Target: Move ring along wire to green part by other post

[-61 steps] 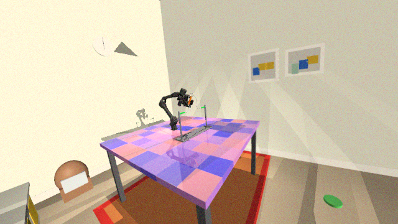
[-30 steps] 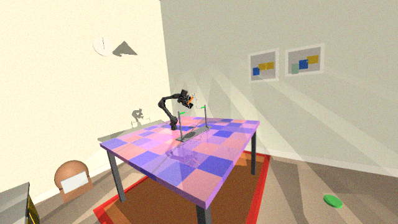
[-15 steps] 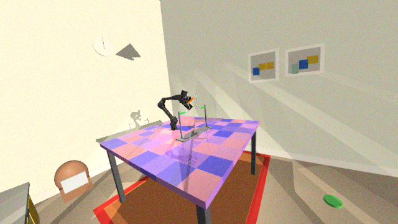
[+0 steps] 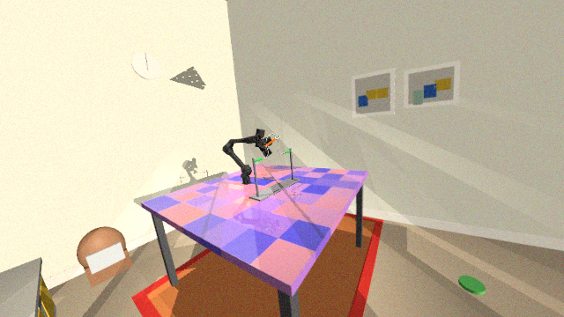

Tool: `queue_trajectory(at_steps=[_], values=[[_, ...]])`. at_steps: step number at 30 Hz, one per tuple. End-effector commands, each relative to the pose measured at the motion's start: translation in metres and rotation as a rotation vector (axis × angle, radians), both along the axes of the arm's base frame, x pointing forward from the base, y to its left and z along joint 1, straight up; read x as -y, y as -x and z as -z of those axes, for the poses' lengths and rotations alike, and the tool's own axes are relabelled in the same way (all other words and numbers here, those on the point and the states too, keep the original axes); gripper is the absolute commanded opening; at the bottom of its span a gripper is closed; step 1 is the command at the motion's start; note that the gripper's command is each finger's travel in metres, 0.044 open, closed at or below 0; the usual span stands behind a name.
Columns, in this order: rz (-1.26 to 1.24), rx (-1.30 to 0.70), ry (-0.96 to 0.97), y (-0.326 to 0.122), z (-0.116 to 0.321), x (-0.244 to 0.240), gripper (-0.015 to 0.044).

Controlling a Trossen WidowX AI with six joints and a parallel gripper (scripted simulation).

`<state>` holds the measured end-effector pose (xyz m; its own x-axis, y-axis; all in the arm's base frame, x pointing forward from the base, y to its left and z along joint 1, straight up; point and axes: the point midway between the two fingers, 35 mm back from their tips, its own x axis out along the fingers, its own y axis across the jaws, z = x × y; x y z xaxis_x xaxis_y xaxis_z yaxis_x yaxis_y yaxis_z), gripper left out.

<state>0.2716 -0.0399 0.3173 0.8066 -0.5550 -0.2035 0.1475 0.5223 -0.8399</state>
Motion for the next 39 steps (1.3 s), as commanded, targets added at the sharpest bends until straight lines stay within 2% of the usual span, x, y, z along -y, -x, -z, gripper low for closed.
queue_trajectory(at_steps=[1,39], values=[[0.003,0.003,0.052,0.002,-0.003,0.002,-0.015],[0.006,-0.035,0.621,0.003,-0.026,0.009,-0.015]])
